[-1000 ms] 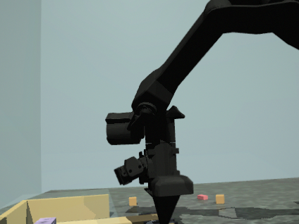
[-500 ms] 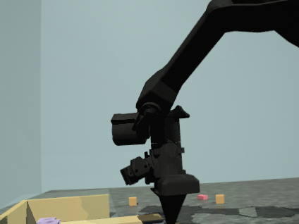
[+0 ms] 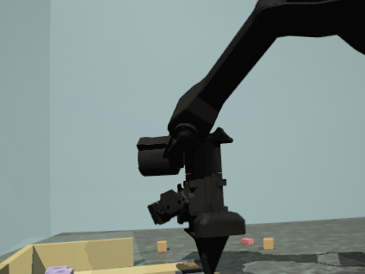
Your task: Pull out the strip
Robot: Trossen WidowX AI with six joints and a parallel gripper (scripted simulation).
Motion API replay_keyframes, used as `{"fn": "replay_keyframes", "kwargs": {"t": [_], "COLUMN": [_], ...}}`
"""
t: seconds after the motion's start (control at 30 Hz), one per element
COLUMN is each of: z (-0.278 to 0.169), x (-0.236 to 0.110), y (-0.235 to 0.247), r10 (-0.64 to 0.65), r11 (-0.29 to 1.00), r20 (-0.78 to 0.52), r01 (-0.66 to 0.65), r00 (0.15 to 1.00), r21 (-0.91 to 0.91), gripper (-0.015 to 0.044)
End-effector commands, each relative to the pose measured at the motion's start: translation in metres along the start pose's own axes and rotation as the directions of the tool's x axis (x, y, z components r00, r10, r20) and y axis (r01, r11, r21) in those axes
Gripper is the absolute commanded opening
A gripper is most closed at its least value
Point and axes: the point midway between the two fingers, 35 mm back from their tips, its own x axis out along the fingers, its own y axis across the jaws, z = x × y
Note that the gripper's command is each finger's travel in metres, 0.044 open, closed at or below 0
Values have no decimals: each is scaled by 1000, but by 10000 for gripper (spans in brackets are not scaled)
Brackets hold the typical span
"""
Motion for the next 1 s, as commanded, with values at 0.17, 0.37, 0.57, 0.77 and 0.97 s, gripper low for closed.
{"fn": "replay_keyframes", "kwargs": {"t": [0.17, 0.37, 0.57, 0.77, 0.97], "z": [-17, -26, -35, -44, -53], "x": [6, 7, 8, 8, 9], "y": [-1, -1, -1, -1, -1], "r10": [0, 0, 0, 0, 0], "r11": [1000, 1000, 1000, 1000, 1000], "r20": [-9, -9, -9, -10, -10], "r01": [0, 0, 0, 0, 0], "r00": [1000, 1000, 1000, 1000, 1000], "r21": [3, 3, 4, 4, 4], "gripper": [0, 0, 0, 0, 0]}}
